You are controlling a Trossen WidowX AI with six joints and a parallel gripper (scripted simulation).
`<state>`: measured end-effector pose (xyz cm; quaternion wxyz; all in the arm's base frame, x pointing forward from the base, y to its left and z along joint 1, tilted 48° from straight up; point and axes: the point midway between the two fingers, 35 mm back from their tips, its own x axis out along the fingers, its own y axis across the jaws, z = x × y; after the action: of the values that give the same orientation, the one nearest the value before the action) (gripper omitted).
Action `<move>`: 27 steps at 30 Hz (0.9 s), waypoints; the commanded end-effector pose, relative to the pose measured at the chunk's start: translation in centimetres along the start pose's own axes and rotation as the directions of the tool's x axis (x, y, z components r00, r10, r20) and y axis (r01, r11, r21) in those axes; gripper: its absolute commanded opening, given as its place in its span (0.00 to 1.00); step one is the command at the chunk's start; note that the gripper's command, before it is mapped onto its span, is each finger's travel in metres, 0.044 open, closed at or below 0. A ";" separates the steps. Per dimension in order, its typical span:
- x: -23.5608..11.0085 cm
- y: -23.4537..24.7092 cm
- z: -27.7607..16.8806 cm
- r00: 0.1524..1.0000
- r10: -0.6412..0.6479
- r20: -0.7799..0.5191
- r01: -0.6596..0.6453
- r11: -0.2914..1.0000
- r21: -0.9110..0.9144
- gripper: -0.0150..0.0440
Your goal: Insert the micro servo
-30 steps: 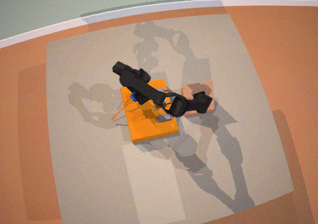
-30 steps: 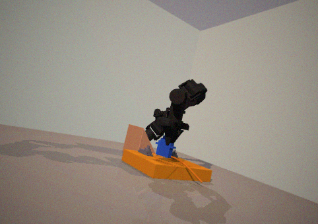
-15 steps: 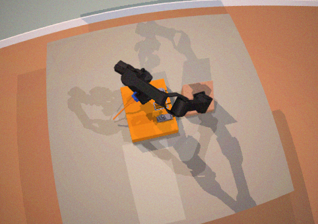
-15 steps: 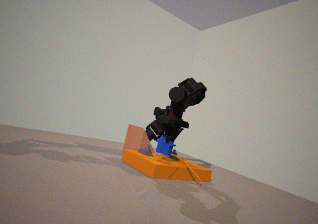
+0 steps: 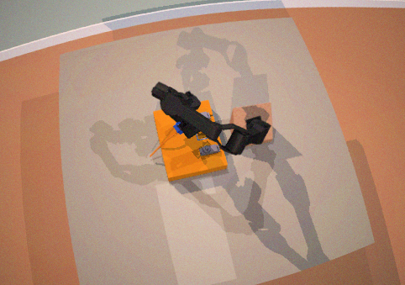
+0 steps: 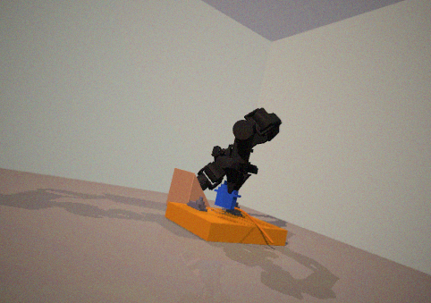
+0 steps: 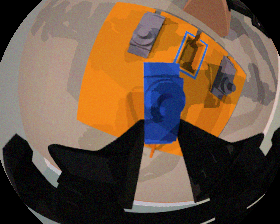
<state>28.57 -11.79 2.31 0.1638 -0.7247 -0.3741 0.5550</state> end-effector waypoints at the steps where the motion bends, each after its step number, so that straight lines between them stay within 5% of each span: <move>1: -0.2 -1.9 -0.8 1.000 0.002 -0.005 -0.002 1.000 0.002 0.25; 14: -0.2 -2.3 -1.0 1.000 0.002 -0.005 -0.003 0.968 -0.251 0.25; 27: -0.2 -2.3 -1.0 1.000 0.002 -0.005 -0.005 0.762 -0.648 0.25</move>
<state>28.66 -10.25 4.16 -0.0550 -0.7423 -0.5177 0.4219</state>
